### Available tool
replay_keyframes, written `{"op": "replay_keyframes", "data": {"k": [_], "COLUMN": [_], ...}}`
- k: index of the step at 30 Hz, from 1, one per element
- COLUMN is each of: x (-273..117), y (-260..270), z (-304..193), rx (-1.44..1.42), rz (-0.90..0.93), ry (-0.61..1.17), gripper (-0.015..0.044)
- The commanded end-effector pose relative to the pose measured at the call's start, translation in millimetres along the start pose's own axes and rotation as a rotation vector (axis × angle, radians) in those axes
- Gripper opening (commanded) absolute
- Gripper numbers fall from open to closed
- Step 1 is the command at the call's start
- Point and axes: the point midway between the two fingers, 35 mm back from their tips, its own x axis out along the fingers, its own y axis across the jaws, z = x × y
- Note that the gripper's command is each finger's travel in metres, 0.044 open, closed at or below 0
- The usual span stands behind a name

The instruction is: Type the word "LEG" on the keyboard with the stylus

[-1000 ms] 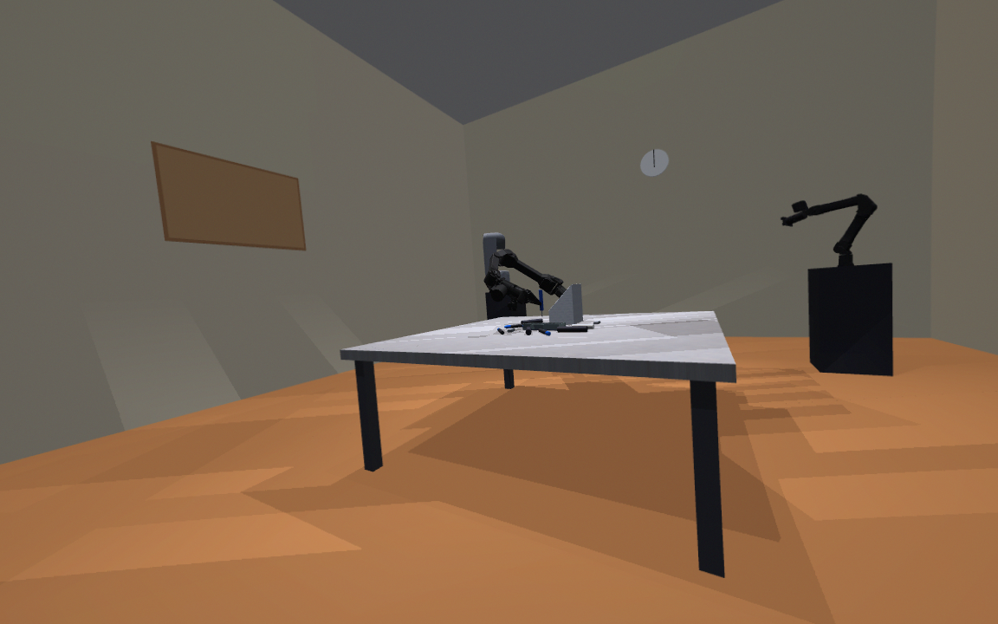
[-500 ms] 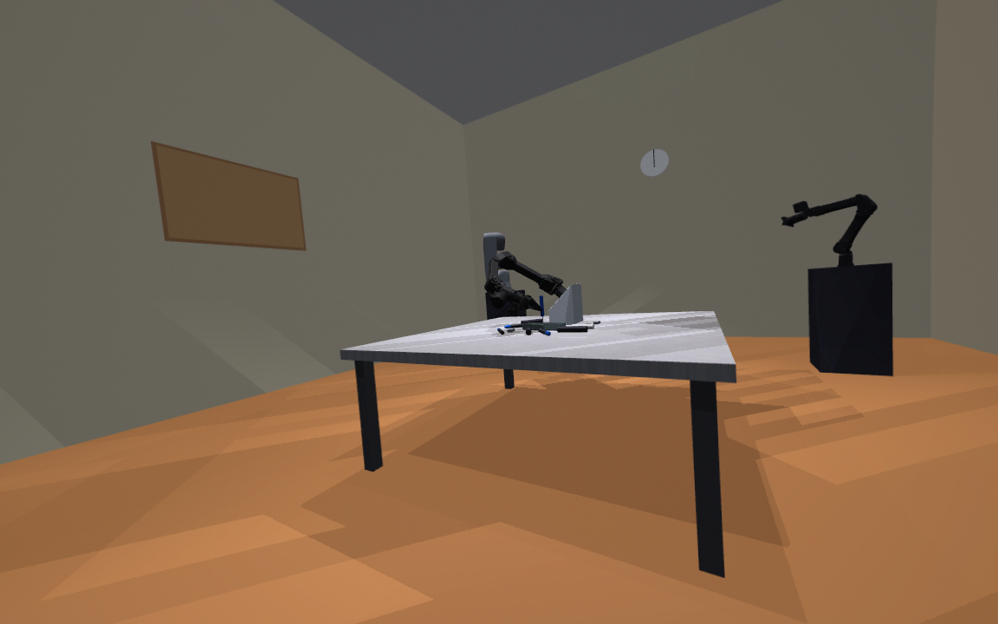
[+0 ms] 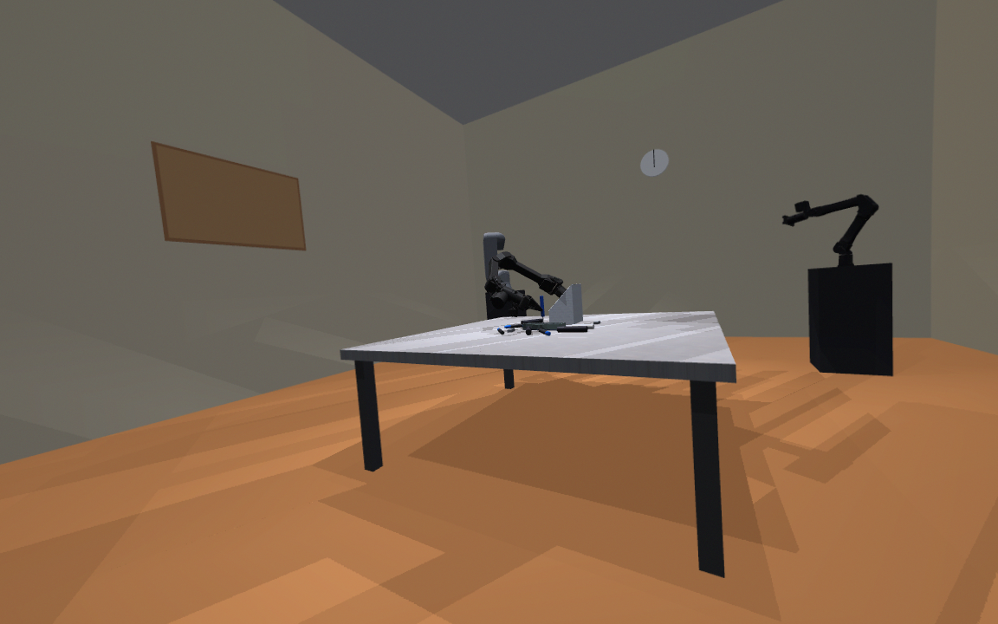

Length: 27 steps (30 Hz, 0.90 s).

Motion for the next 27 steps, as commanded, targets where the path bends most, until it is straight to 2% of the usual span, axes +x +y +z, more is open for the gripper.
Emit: {"op": "replay_keyframes", "data": {"k": [1,27], "x": [-0.2,5.1], "y": [0.9,1.0], "z": [0.5,11.5], "rx": [-0.005,-0.005], "rz": [0.002,0.001], "ry": [-0.004,-0.005], "gripper": [0.0081,0.0081]}}
